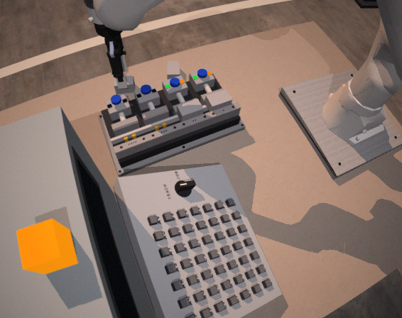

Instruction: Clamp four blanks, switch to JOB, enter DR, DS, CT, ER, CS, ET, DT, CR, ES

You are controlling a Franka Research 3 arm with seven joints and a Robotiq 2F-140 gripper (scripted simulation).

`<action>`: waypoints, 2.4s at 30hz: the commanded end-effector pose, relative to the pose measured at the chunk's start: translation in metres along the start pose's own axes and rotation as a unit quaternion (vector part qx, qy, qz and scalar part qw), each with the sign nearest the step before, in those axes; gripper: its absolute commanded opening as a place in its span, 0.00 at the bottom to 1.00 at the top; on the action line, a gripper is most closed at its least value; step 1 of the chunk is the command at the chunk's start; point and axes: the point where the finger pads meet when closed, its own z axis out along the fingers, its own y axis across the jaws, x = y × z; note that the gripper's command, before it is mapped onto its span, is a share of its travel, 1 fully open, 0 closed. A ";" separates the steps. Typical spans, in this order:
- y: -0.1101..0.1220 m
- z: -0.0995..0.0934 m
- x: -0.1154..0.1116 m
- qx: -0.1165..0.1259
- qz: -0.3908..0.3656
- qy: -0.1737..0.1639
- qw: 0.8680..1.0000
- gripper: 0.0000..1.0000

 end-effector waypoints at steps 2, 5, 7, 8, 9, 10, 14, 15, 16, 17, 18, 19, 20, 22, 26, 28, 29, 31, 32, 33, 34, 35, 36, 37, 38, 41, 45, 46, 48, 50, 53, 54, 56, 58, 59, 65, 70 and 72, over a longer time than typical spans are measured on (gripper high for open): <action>0.000 0.001 0.000 -0.001 -0.001 0.000 1.000 0.40; 0.000 0.001 0.000 -0.001 -0.001 0.000 1.000 0.40; 0.000 0.001 0.000 -0.001 -0.001 0.000 1.000 0.40; 0.000 0.001 0.000 -0.001 -0.001 0.000 1.000 0.40; 0.000 0.001 0.000 -0.001 -0.001 0.000 1.000 0.40; 0.000 0.001 0.000 -0.001 -0.001 0.000 1.000 0.40; 0.000 0.002 0.000 -0.001 -0.001 0.000 1.000 0.40; 0.000 0.002 0.000 -0.001 -0.001 0.000 1.000 0.40; 0.000 0.002 0.000 -0.001 -0.001 0.000 1.000 0.40; 0.000 0.002 0.000 -0.001 -0.001 0.000 1.000 0.40; 0.000 0.002 0.000 -0.001 -0.001 0.000 1.000 0.40; 0.000 0.002 0.000 -0.001 -0.001 0.000 1.000 0.40; 0.000 0.002 0.000 -0.001 -0.001 0.000 1.000 0.40; 0.000 0.002 0.000 -0.001 -0.001 0.000 1.000 0.40; 0.000 0.003 0.000 -0.001 -0.001 0.000 1.000 0.40; 0.000 0.004 0.000 -0.001 -0.001 0.000 1.000 0.40; 0.000 0.005 0.000 -0.001 -0.001 0.000 1.000 0.40; 0.000 0.005 0.000 -0.001 -0.001 0.000 1.000 0.40; 0.000 0.006 0.000 -0.001 -0.001 0.000 1.000 0.40; 0.000 0.006 0.000 -0.001 -0.001 0.000 1.000 0.40; 0.000 0.006 0.000 -0.001 -0.001 0.000 1.000 0.40; 0.000 0.006 0.000 -0.001 -0.001 0.000 1.000 0.40; 0.000 0.007 0.000 -0.001 -0.001 0.000 1.000 0.40; 0.000 0.007 0.000 -0.001 -0.001 0.000 1.000 0.40; 0.000 0.008 0.000 -0.001 -0.001 0.000 1.000 0.40; 0.000 0.010 0.000 -0.001 -0.001 0.000 1.000 0.40; 0.000 0.012 0.000 -0.001 -0.001 0.000 1.000 0.40; 0.000 0.013 0.000 -0.001 -0.001 0.000 1.000 0.40; 0.000 0.014 0.000 -0.001 -0.001 0.000 1.000 0.40; 0.000 0.015 0.000 -0.001 -0.001 0.000 1.000 0.40; 0.000 0.015 0.000 -0.001 -0.001 0.000 1.000 0.40; 0.000 0.016 0.000 -0.001 -0.001 0.000 1.000 0.40; 0.000 0.017 0.000 -0.001 -0.001 0.000 1.000 0.40; 0.000 0.017 0.000 -0.001 -0.001 0.000 1.000 0.40; 0.000 0.018 0.000 -0.001 -0.001 0.000 1.000 0.40; 0.000 0.019 0.000 -0.001 -0.001 0.000 1.000 0.40; 0.000 0.020 0.000 -0.001 -0.001 0.000 1.000 0.40; 0.000 0.020 0.000 -0.001 -0.001 0.000 1.000 0.40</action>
